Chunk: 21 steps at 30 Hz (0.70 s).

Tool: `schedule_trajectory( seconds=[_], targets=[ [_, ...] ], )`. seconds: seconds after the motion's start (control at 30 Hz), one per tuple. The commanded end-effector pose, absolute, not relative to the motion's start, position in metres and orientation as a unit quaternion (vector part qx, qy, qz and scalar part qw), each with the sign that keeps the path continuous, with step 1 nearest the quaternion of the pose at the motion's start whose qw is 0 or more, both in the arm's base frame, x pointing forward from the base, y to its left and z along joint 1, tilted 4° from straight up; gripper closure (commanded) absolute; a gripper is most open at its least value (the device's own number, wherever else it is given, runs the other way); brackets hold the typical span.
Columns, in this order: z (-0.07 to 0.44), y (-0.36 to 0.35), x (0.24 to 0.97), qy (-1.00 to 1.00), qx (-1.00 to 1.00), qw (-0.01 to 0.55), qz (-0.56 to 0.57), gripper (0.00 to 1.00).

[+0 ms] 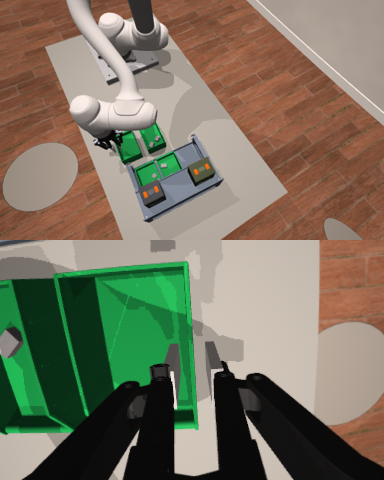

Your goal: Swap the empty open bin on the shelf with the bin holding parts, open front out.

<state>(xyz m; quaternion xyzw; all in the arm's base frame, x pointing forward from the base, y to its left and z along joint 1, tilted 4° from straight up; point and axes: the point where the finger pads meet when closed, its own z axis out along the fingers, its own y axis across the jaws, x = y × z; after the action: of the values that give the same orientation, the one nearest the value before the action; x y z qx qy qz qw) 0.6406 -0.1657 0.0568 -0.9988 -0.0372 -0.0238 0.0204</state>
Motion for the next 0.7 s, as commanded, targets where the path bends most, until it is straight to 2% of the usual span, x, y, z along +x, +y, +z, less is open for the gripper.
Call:
schedule_trajectory(
  seconds=[0.0,0.67],
  targets=[
    [0.058,-0.166,0.641,-0.037,-0.999,0.02,-0.024,0.76],
    [0.081,-0.167,0.639,-0.037,-0.999,0.02,-0.024,0.76]
  ],
)
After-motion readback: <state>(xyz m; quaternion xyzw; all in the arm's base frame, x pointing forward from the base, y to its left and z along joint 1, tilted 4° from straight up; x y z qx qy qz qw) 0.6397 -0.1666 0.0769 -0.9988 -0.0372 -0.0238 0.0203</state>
